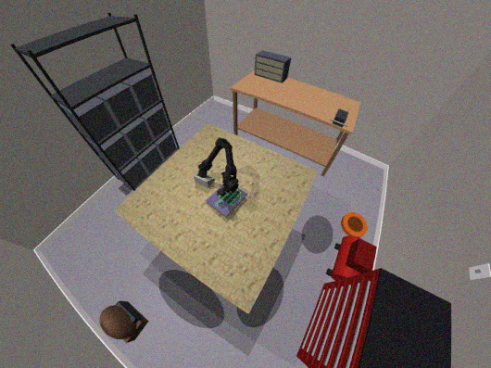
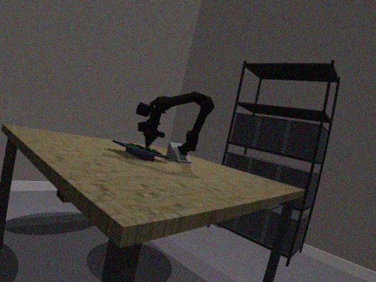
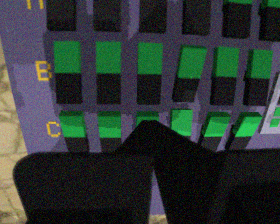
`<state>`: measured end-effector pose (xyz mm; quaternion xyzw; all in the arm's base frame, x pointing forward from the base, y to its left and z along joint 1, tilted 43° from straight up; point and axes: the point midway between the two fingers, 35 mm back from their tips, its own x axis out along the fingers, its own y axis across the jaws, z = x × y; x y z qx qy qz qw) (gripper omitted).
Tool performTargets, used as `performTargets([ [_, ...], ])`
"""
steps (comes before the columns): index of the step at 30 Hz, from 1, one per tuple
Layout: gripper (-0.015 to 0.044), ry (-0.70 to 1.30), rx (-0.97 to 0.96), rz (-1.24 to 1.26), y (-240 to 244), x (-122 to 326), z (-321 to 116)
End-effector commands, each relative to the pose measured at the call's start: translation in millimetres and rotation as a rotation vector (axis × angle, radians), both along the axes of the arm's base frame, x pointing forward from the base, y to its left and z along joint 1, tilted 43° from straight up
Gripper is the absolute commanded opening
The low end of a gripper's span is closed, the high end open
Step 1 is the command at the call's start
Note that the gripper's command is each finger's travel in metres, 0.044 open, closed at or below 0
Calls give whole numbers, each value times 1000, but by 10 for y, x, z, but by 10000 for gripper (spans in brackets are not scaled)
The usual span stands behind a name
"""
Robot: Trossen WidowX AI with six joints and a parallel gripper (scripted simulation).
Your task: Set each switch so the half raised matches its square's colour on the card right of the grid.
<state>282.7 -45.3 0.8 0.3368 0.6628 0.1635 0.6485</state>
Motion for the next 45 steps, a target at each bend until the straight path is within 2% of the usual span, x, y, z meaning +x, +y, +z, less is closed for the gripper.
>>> performTargets([
  [1,0,4,4,-4,9,-6,-6],
  [45,0,4,4,-4,38,-2,-38],
])
